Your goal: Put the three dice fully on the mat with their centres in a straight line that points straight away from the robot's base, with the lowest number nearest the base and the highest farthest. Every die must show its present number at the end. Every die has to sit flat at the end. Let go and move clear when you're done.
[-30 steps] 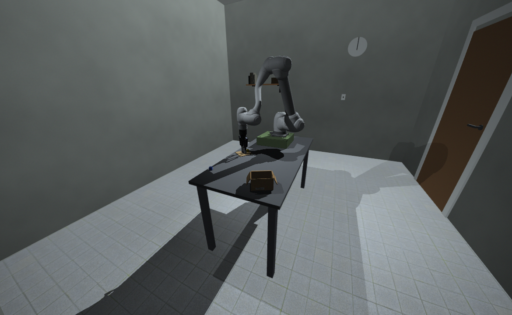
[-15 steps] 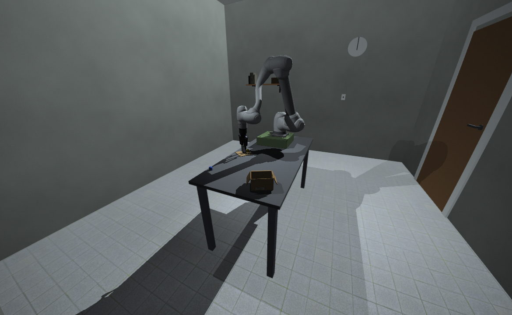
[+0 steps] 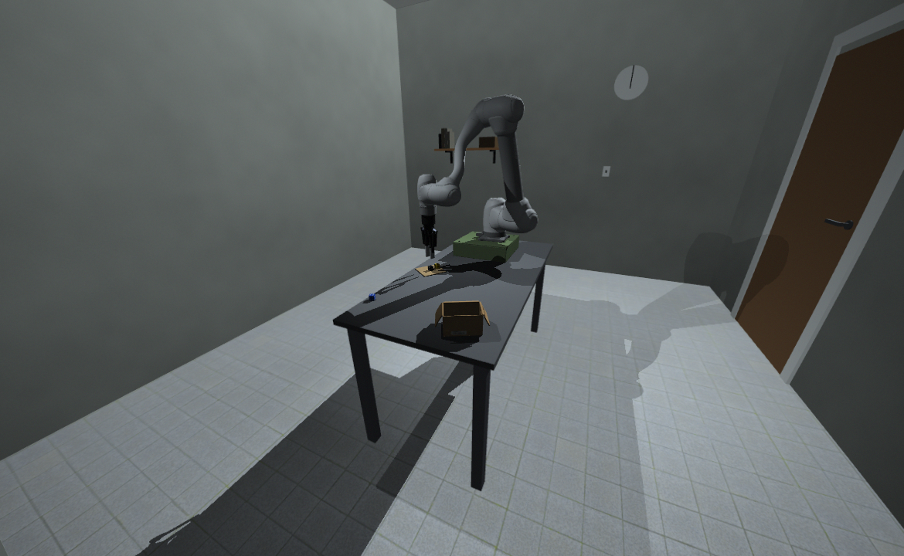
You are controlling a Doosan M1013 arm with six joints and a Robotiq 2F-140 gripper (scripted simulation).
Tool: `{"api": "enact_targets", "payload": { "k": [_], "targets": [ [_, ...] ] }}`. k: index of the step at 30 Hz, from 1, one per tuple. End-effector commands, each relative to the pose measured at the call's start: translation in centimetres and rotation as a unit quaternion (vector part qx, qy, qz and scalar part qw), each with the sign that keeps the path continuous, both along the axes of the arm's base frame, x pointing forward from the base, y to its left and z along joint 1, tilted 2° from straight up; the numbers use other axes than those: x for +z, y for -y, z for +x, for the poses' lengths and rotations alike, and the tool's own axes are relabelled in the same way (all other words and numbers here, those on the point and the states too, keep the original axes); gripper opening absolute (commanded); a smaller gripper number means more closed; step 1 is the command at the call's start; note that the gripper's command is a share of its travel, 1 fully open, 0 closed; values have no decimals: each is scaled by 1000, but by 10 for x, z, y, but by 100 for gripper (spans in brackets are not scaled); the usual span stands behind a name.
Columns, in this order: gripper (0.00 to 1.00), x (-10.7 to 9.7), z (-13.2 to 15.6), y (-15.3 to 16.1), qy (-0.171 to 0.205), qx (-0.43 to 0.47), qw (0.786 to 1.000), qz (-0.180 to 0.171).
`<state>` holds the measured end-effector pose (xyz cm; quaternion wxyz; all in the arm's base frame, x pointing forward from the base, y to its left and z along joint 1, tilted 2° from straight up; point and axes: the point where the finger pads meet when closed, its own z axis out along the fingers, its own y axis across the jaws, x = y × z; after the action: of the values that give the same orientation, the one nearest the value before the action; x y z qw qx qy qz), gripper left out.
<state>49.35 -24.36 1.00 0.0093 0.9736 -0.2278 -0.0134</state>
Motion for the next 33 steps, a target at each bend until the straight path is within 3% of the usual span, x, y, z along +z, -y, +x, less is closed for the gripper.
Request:
{"api": "enact_targets", "payload": {
  "k": [1, 7, 8, 30, 33],
  "targets": [
    [32, 9, 1, 0, 0, 0, 1000, 0],
    [32, 14, 1, 0, 0, 0, 1000, 0],
    [100, 14, 1, 0, 0, 0, 1000, 0],
    [100, 14, 1, 0, 0, 0, 1000, 0],
    [100, 17, 21, 7, 1, -14, 1000, -1]
  ]
}}
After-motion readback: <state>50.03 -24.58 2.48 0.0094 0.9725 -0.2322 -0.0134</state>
